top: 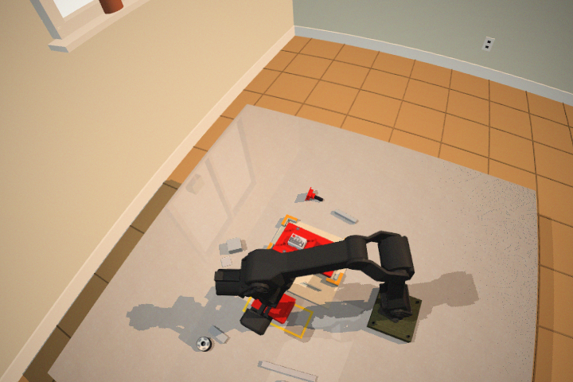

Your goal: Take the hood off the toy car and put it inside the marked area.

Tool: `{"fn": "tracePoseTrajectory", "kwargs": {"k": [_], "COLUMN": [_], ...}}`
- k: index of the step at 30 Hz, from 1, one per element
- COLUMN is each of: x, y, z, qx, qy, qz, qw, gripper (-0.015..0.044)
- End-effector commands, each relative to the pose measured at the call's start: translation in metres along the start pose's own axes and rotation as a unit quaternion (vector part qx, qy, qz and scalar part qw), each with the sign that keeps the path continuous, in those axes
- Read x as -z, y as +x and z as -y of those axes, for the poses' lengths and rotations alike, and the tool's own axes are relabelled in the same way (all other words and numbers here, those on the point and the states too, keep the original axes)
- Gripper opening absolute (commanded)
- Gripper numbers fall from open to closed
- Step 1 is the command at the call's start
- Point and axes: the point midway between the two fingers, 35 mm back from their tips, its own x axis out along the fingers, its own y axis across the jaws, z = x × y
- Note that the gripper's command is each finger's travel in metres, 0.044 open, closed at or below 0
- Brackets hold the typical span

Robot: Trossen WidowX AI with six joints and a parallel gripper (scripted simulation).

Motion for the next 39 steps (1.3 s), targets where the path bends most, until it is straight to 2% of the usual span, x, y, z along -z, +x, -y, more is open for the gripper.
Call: {"fn": "tracePoseTrajectory", "kwargs": {"k": [1, 39], "x": [0.0, 0.0], "y": [0.003, 0.038], "z": [-0.001, -0.001], "qx": [-0.001, -0.001], "qy": [0.002, 0.002], "qz": [0.0, 0.0], "qw": [1.0, 1.0], "gripper": [0.0, 0.0]}}
